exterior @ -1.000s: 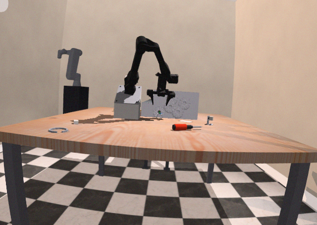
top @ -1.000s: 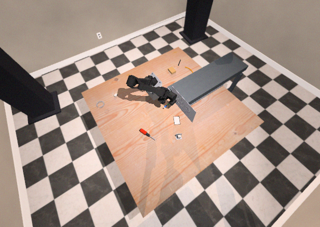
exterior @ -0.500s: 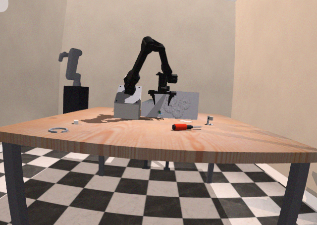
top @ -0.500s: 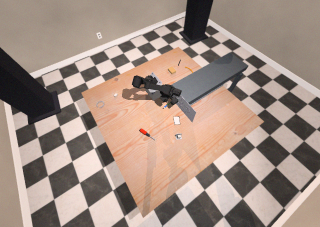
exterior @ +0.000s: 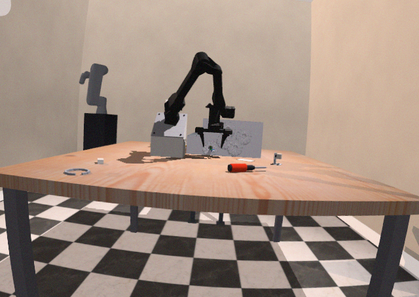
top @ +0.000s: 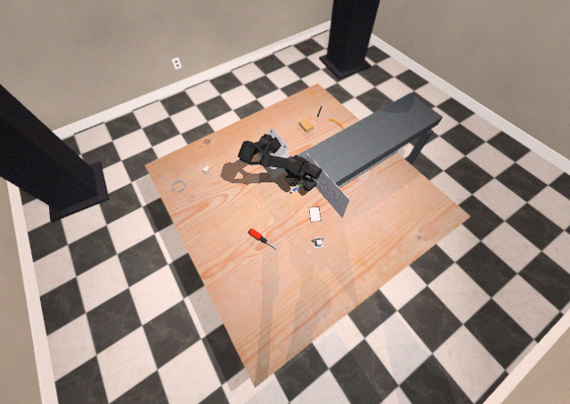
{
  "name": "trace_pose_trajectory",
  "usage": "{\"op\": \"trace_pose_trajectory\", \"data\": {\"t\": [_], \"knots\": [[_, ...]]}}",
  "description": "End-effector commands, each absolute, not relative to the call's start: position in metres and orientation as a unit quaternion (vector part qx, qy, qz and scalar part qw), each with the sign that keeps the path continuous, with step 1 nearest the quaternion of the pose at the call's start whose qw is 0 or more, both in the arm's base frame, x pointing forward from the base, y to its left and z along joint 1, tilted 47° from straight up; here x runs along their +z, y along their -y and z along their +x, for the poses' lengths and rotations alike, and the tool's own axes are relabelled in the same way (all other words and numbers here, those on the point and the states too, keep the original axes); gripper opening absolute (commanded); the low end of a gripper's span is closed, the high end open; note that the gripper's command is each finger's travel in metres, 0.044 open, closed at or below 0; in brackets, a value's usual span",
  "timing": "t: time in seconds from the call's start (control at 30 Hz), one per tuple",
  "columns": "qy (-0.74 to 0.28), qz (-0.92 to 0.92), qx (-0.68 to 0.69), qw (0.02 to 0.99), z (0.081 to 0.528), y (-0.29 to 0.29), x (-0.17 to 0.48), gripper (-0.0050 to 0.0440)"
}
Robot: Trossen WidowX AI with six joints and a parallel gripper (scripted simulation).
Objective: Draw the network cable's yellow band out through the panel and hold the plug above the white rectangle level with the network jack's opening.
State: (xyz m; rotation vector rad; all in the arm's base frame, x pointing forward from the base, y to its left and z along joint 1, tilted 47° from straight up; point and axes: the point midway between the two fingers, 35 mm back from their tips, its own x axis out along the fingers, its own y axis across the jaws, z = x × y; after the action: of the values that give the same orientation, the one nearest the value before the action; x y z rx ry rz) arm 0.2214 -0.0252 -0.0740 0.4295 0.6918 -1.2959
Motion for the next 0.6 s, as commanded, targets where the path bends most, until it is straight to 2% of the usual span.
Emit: {"op": "trace_pose_trajectory", "data": {"t": [0.0,0.57], "knots": [[-0.314,0.193,-0.587,0.721,0.222,0.031,-0.079,0.044],[-0.314,0.193,-0.587,0.721,0.224,0.049,-0.095,0.044]]}}
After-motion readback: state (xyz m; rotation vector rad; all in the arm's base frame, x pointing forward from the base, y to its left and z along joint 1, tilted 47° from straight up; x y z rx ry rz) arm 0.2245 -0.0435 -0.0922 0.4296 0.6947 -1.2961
